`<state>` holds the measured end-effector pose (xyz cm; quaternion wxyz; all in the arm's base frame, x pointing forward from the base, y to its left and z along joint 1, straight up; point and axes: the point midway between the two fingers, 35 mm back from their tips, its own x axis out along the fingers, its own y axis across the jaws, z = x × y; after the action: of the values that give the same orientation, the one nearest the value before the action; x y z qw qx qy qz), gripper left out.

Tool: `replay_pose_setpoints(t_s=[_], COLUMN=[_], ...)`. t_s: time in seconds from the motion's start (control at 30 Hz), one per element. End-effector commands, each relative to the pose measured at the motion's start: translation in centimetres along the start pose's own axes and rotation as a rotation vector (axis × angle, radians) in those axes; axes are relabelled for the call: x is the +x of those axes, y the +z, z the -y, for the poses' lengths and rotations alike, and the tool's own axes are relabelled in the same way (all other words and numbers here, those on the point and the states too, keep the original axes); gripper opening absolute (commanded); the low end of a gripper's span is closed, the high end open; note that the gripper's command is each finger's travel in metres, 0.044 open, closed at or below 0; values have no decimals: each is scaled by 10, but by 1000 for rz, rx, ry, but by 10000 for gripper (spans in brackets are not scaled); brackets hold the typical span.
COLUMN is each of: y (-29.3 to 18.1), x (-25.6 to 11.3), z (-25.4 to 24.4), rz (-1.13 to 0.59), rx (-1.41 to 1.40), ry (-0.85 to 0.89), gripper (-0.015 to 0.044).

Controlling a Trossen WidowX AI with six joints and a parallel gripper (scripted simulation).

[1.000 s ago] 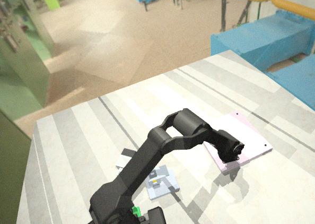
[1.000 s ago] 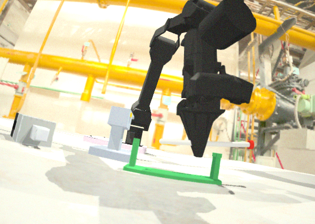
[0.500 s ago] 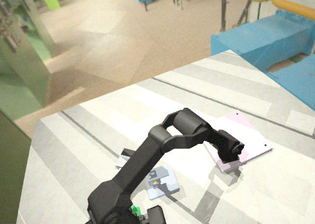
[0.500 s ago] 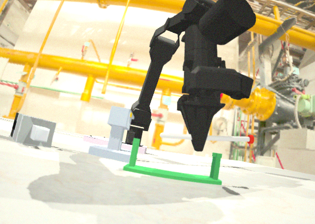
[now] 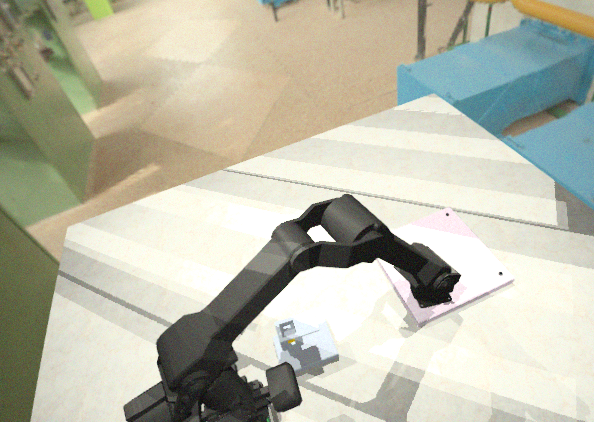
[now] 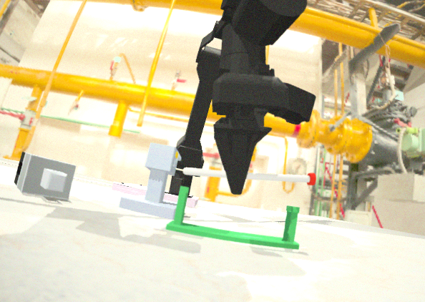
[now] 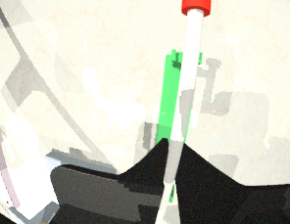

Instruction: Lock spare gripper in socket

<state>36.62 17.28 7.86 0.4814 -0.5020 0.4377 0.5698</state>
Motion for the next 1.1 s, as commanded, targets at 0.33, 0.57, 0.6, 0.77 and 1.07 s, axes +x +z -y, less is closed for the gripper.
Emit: replay_pose_setpoints(t_s=[0.33, 0.57, 0.6, 0.77, 1.07], y=[-19, -20, -20, -20, -22], x=[-7, 5, 5, 12, 26], z=[2, 3, 3, 3, 4], rz=[-1, -1, -1, 1, 3], rx=[-14, -15, -15, -15, -15], ry=[-8, -1, -2, -9, -18], gripper=[0, 0, 0, 0, 0])
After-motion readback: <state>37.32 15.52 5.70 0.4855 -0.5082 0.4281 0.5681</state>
